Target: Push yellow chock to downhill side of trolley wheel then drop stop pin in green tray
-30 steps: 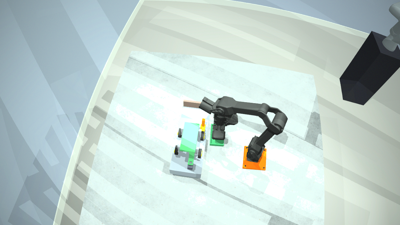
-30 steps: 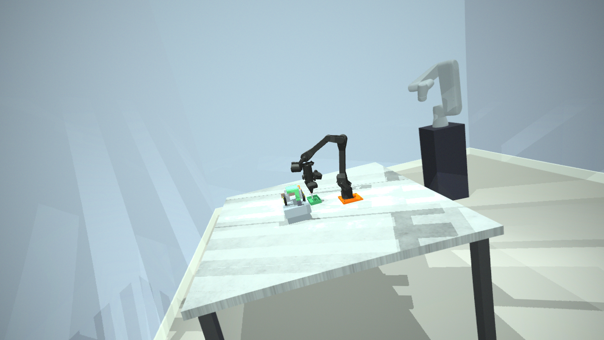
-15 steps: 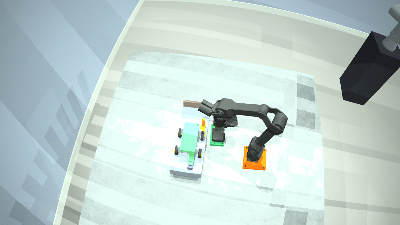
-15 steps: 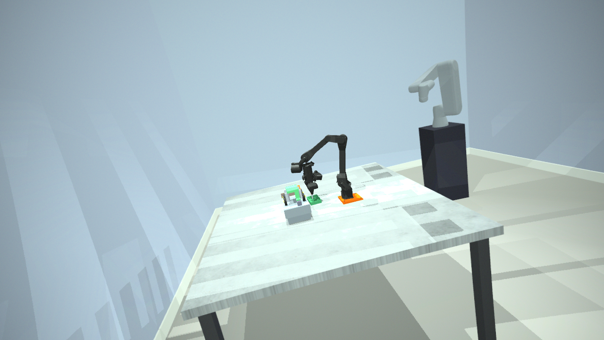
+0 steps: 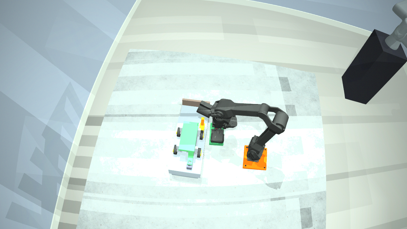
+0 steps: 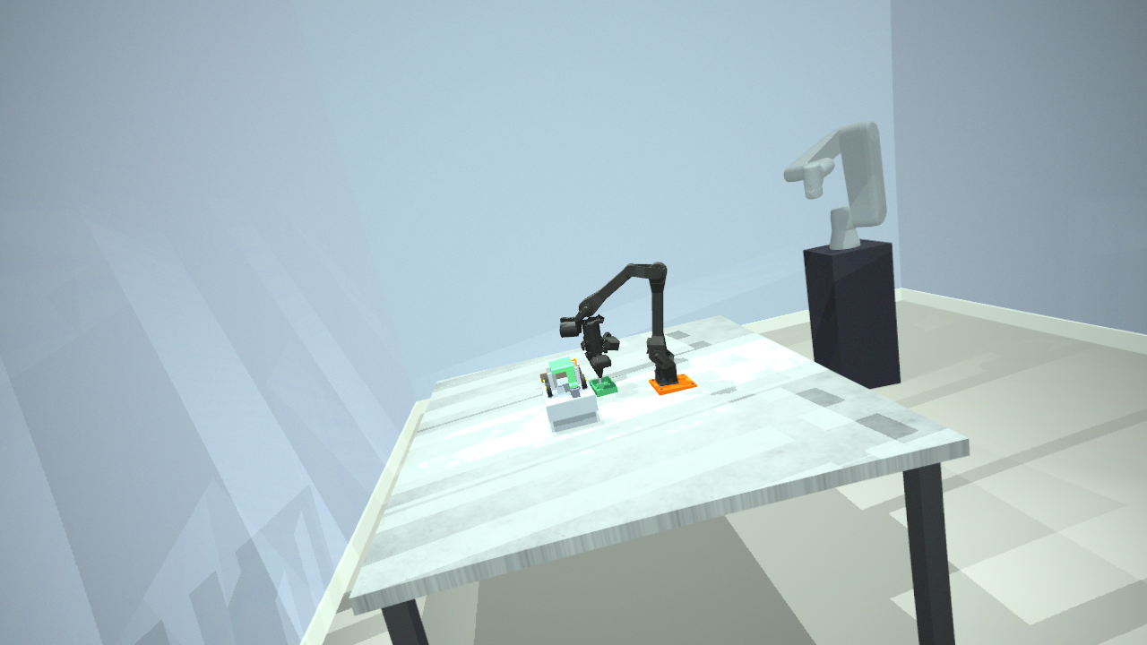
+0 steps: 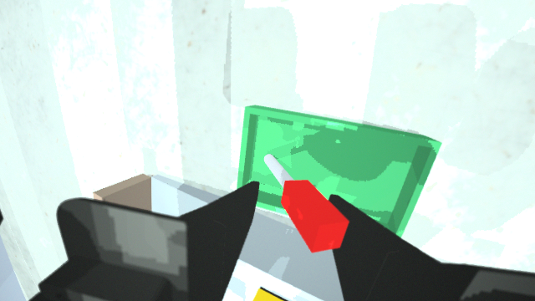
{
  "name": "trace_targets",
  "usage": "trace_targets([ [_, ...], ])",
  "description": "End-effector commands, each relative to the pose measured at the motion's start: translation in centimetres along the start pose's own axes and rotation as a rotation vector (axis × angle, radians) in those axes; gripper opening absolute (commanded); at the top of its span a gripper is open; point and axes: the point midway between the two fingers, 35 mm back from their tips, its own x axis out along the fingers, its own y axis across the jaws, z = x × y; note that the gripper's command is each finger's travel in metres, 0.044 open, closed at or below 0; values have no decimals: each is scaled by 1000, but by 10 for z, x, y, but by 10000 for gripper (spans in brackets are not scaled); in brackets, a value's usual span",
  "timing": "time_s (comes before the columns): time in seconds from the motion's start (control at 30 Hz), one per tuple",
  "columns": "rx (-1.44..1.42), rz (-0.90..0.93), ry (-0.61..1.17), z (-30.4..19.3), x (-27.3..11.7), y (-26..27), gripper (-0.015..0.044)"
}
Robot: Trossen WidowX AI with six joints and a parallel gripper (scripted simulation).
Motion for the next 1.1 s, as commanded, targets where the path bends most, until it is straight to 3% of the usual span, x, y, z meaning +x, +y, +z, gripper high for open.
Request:
trace_targets([
  [0.0, 1, 2, -3, 1, 2, -3, 190],
  [1.07, 1, 1, -3, 0, 8, -19, 190],
])
